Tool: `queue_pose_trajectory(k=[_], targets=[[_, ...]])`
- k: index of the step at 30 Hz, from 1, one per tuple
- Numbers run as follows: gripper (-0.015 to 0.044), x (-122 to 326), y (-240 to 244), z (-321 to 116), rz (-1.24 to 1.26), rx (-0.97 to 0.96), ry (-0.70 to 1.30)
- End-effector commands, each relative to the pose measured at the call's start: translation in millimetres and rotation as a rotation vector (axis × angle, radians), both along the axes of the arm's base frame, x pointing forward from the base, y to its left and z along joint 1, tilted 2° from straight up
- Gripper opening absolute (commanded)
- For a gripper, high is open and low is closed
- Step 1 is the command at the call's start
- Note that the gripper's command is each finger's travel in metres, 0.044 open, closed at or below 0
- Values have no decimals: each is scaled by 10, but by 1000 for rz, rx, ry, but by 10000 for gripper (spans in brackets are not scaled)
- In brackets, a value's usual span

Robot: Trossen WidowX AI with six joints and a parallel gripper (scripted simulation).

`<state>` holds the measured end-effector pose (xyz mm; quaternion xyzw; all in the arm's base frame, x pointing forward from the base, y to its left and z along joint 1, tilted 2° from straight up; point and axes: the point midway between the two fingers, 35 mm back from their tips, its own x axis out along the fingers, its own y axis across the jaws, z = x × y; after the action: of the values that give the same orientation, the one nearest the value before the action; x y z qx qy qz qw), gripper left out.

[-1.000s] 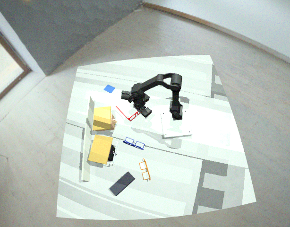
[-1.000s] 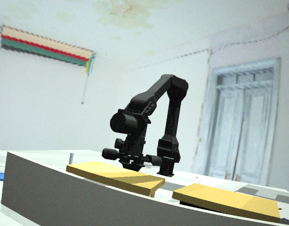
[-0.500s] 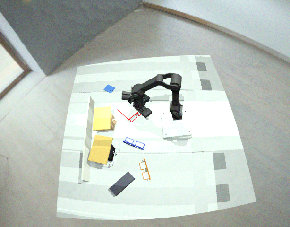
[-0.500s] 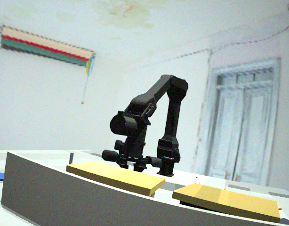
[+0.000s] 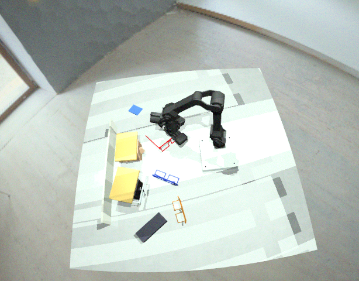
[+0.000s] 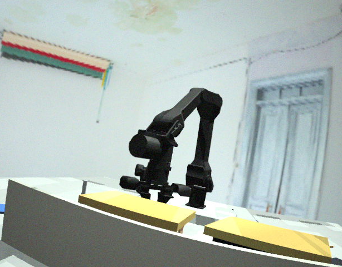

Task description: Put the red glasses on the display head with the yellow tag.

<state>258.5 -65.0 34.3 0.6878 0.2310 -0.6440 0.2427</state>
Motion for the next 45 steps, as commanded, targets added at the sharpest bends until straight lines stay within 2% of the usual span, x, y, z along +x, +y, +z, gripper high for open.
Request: queue_pose_trajectory(k=[1,11,17,21,25,34,36,37,45], targets=[[107,19,-26,24,2,-3,-1],[107,42,-69,64,0,-5,1],[107,-52,16,512,0,-5,1],[107,-61,22,542,0,-5,1],[200,-32,9,482,3,-1,-5],[200,-30,-15,528,4,-5,1],[147,-30,-15,528,4,-5,1],[140,-30,-15,528,4,-5,1],[140,-29,-15,520,4,-5,1]])
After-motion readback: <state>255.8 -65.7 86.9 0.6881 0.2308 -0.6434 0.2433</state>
